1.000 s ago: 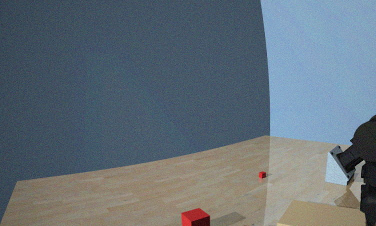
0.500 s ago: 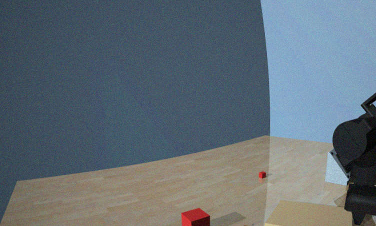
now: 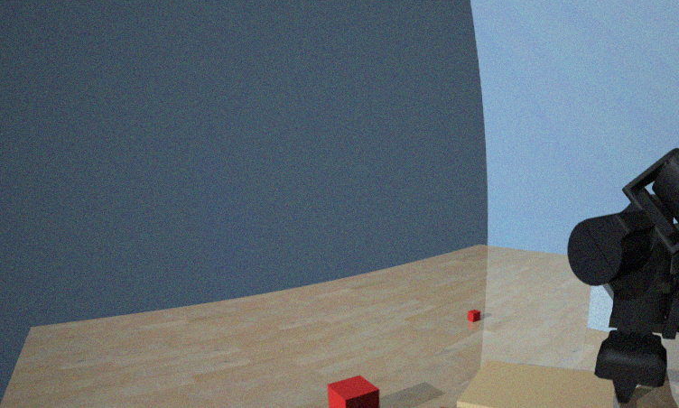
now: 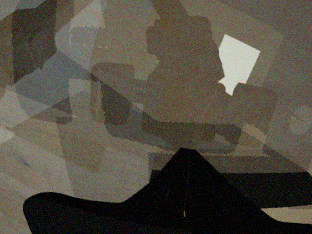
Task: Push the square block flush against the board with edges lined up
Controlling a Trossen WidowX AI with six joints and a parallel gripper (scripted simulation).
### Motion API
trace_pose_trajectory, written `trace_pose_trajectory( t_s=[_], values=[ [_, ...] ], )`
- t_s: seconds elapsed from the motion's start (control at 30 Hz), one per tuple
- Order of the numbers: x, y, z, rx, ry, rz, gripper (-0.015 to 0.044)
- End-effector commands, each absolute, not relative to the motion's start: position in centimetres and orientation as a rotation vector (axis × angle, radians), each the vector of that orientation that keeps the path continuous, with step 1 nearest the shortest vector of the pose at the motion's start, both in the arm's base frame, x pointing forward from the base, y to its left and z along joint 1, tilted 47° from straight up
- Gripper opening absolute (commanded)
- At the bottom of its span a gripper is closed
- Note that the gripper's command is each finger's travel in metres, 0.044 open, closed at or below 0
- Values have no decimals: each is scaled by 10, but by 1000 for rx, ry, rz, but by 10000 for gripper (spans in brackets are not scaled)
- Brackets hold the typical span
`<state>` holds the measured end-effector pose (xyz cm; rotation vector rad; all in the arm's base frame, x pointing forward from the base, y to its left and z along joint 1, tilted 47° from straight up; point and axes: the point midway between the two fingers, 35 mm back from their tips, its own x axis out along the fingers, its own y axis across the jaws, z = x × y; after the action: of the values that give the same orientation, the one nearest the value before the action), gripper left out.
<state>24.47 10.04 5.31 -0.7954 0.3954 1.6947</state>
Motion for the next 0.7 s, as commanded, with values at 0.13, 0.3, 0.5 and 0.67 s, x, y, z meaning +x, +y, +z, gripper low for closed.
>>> trace_pose_trajectory(
  t_s=[0.13, 0.3, 0.5, 0.67],
  values=[
    [247, 99, 51, -806, 396, 1696, 0],
    [245, 104, 57, -806, 395, 1696, 0],
    [242, 111, 64, -805, 394, 1696, 0],
    [240, 116, 69, -804, 393, 1697, 0]
  ],
)
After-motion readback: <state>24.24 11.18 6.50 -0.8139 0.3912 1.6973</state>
